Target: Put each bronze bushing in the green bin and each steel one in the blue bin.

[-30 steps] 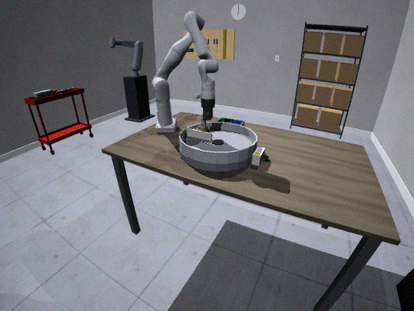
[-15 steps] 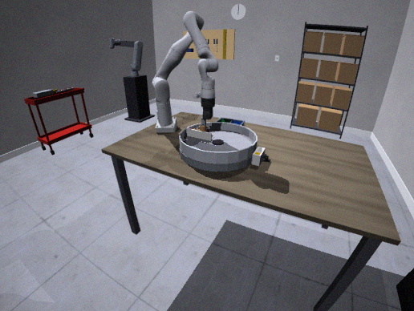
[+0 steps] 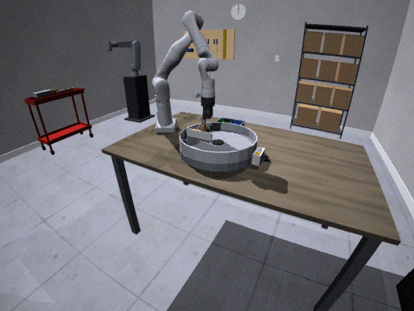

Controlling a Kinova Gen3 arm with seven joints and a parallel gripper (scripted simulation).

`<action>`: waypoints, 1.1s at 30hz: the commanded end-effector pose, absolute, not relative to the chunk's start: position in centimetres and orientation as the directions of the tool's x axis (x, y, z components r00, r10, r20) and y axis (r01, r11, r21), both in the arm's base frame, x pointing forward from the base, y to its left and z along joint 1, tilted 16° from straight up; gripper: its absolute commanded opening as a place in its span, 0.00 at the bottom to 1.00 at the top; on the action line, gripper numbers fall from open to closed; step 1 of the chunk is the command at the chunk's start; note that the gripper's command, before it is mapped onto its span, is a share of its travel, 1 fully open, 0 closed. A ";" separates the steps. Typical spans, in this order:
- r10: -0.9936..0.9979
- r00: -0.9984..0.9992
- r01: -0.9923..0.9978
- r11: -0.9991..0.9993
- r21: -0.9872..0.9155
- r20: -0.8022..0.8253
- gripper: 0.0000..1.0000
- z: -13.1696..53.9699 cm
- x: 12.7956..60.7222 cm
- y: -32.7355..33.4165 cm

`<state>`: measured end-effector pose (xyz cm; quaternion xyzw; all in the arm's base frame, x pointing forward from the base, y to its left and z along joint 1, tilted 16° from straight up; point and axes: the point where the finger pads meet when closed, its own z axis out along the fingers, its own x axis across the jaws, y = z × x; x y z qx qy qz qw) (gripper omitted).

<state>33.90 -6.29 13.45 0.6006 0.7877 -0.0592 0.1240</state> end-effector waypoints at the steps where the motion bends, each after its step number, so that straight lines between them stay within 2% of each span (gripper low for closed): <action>1: 0.931 -0.249 0.960 0.273 0.058 -0.267 0.00 13.6 34.0 -6.2; 18: 0.931 -0.249 0.960 0.274 0.058 -0.267 0.00 14.0 33.9 -6.2; 33: 0.931 -0.249 0.960 0.274 0.058 -0.267 0.00 19.1 33.2 -4.9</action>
